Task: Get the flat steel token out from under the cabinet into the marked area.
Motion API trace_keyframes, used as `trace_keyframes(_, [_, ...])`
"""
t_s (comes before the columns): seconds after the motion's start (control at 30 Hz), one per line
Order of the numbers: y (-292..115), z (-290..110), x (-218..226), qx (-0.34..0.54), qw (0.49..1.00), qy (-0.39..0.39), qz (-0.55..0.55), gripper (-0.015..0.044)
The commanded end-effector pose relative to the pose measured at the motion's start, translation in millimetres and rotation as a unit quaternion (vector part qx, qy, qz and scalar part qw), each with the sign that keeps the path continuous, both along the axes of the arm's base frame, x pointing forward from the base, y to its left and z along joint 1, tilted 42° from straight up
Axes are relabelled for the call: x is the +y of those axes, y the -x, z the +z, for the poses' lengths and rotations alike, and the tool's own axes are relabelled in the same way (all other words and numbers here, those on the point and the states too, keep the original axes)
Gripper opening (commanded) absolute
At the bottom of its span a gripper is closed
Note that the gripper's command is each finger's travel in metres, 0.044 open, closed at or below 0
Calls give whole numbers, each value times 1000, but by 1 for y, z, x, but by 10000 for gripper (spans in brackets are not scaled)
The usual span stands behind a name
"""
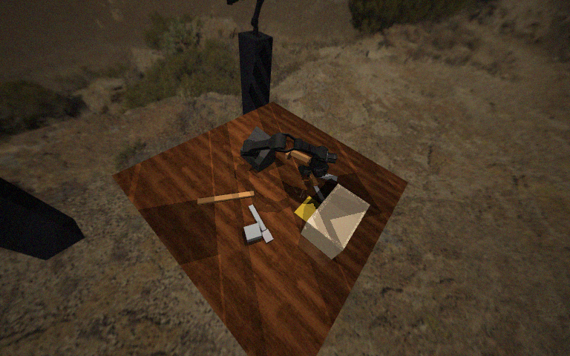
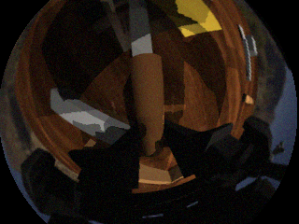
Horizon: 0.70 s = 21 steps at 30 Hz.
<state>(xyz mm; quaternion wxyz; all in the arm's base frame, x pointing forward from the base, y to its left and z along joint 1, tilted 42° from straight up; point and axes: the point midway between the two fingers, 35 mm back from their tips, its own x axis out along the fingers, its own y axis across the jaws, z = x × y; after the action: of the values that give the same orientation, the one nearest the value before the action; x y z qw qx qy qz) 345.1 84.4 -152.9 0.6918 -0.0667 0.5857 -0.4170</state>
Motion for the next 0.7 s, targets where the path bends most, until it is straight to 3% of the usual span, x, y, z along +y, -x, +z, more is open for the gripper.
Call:
trace_keyframes(0.0, [-9, 3, -3, -2, 1000, -2, -2, 0])
trace_keyframes(0.67, [-20, 9, -13, -2, 1000, -2, -2, 0])
